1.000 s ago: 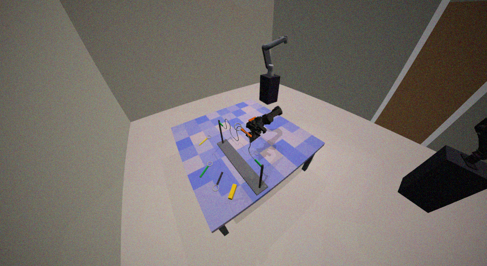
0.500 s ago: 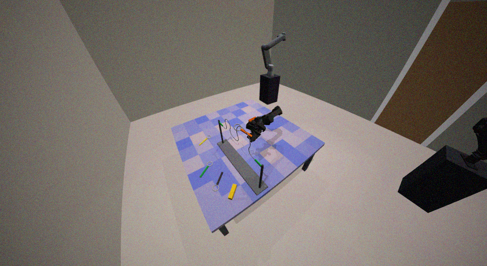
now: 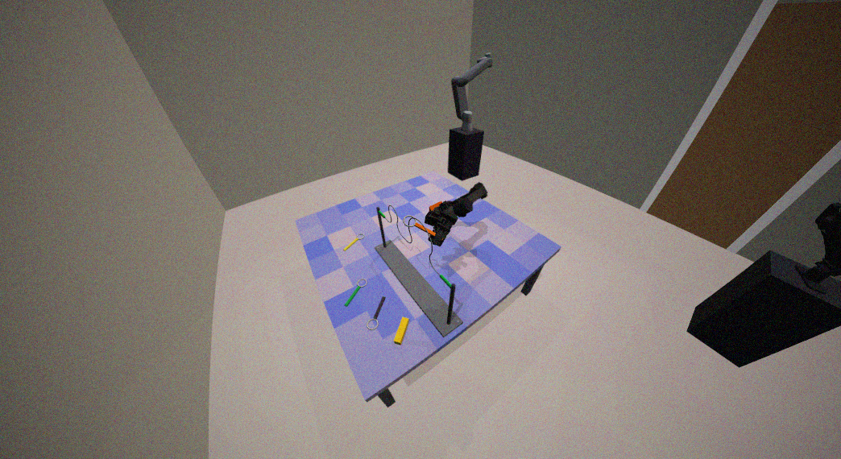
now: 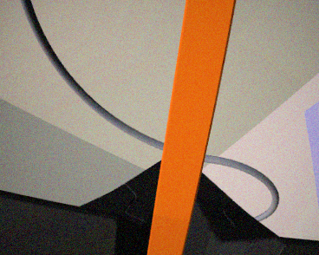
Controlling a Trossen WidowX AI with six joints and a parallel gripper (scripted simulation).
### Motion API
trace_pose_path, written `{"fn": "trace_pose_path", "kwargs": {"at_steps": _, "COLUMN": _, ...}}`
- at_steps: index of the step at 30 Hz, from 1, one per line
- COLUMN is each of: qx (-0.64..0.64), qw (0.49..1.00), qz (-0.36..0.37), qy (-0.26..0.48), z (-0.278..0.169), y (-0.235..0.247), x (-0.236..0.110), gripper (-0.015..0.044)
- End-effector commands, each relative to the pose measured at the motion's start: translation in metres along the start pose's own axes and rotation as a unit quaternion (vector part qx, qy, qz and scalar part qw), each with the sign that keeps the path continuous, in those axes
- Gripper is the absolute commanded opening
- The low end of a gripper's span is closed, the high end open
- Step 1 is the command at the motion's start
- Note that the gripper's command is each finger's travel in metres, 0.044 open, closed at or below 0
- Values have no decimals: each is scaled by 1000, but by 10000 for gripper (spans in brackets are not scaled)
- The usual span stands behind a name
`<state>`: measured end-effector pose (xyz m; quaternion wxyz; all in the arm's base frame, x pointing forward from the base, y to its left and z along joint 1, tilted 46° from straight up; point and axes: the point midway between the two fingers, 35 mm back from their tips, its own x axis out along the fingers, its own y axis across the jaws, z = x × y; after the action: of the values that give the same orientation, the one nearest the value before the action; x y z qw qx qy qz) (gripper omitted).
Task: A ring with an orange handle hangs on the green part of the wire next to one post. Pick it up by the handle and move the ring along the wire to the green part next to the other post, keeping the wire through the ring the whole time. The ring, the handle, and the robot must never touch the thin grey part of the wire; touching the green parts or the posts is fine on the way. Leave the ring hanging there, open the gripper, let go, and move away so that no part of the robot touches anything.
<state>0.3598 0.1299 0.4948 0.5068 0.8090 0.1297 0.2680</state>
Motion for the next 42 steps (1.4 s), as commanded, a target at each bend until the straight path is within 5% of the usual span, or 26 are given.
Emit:
{"fn": "trace_pose_path", "kwargs": {"at_steps": 1, "qx": 22, "qw": 1000, "qz": 8, "qy": -5, "z": 2, "y": -2, "x": 0, "gripper": -150}}
{"fn": "trace_pose_path", "kwargs": {"at_steps": 42, "qx": 206, "qw": 972, "qz": 113, "qy": -28, "z": 5, "y": 12, "x": 0, "gripper": -150}}
